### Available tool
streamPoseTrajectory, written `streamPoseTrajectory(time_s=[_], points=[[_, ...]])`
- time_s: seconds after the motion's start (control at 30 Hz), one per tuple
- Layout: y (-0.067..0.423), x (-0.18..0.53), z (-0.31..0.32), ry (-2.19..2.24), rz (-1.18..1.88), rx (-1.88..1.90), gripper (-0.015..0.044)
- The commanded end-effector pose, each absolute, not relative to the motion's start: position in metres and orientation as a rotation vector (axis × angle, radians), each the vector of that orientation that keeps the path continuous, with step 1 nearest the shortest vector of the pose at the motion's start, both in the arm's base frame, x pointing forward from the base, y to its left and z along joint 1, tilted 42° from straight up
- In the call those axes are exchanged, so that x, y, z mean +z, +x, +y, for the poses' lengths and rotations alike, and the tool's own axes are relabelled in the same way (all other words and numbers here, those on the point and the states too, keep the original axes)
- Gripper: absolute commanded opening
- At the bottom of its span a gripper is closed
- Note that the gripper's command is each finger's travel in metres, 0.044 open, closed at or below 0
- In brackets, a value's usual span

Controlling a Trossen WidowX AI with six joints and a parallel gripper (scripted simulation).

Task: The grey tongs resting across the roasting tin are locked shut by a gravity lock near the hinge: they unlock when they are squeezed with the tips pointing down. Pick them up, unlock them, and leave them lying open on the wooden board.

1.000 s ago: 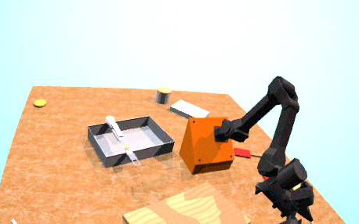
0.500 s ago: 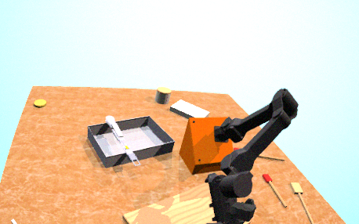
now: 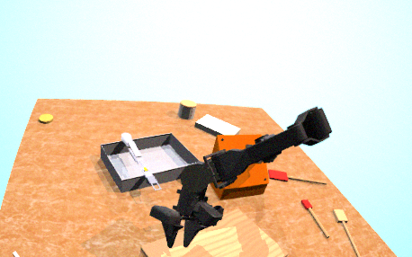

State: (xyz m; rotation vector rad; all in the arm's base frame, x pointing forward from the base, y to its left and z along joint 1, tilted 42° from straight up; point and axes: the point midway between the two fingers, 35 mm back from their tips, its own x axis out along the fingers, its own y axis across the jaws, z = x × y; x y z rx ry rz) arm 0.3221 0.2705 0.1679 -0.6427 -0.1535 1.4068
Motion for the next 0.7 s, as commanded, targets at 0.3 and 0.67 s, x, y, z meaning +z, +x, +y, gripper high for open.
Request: streamPoseTrajectory(time_s=[0.3,0.67], points=[[0.385,0.053,0.112,-0.858,0.084,1.206,0.0260],[0.362,-0.023,0.008,-0.917,0.230,1.155,0.0260]])
